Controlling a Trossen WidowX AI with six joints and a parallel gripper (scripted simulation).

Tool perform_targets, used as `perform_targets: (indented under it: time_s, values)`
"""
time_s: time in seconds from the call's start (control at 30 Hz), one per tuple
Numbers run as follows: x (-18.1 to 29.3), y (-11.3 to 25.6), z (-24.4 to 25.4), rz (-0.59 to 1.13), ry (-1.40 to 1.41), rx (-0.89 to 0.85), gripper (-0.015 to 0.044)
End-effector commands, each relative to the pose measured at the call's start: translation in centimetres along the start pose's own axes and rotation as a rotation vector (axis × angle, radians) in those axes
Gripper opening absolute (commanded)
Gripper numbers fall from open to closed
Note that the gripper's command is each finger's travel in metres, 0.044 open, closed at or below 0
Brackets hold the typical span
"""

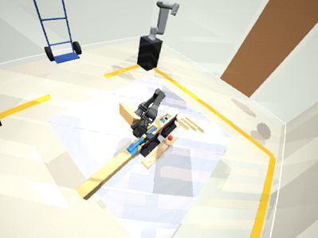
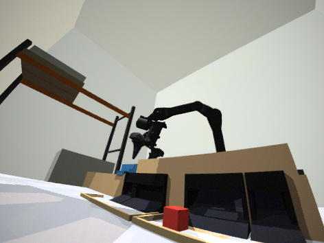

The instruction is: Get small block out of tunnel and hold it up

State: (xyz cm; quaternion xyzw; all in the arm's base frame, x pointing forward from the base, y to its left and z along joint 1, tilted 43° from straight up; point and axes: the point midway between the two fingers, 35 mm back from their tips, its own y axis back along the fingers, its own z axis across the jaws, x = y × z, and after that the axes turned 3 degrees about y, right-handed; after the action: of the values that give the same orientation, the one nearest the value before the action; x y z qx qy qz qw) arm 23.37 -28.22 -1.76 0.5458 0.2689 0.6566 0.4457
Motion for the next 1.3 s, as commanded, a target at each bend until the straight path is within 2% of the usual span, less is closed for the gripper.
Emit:
perform_targets:
  time_s: [0.0, 0.17, 0.33, 0.47, 0.7, 1.0, 1.27]
  values:
    - [-0.4, 1.1, 0.1, 0.023, -0.004, -0.006, 0.0440]
    - [-1.1, -0.1, 0.0, -0.030, 0.086, -0.020, 0.0440]
    - [1.4, 0.8, 5.8, -0.156, 0.407, 0.011, 0.0440]
    - [3.5, 2.5, 9.7, -0.244, 0.475, -0.068, 0.0440]
    - [11.8, -0.2, 12.8, -0.064, 0.875, -0.032, 0.0440]
    - [26.7, -3.3, 14.1, 0.280, 1.510, -0.056, 0.0440]
    - [27.9, -3.4, 14.0, 0.311, 1.559, -0.063, 0.0440]
